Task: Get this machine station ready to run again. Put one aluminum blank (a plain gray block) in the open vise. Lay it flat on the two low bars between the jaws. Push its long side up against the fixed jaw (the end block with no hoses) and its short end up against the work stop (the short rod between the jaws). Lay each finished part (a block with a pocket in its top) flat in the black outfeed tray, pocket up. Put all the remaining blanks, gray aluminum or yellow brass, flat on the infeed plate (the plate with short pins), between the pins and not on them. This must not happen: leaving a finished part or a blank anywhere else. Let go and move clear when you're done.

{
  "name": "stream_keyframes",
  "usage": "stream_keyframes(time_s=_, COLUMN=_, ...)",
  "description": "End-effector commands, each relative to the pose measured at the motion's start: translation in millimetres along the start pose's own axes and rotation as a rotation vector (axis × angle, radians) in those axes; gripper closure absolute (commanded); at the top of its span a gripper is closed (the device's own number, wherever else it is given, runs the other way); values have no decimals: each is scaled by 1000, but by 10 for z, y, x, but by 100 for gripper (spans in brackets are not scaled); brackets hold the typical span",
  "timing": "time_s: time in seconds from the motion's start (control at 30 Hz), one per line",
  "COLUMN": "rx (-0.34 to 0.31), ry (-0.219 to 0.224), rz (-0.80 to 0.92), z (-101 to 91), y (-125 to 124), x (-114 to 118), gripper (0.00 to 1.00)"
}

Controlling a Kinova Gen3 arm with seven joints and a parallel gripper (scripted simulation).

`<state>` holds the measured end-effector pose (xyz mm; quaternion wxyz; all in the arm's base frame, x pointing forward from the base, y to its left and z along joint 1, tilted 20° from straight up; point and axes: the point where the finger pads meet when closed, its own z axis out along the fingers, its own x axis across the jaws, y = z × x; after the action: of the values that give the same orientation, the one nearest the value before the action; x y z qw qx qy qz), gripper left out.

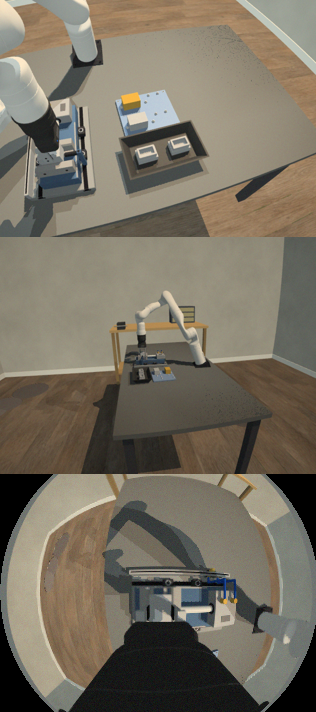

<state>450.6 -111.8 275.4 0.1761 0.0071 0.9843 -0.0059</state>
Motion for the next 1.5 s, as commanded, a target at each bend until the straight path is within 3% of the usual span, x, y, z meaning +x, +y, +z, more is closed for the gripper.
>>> stream_keyframes(time_s=0.0, rx=1, ry=-1, rz=0, z=-5, y=0, x=-4, gripper=100)
stream_keyframes(time_s=1.47, rx=1, ry=-1, rz=0, z=-5, y=52, x=-23, gripper=100)
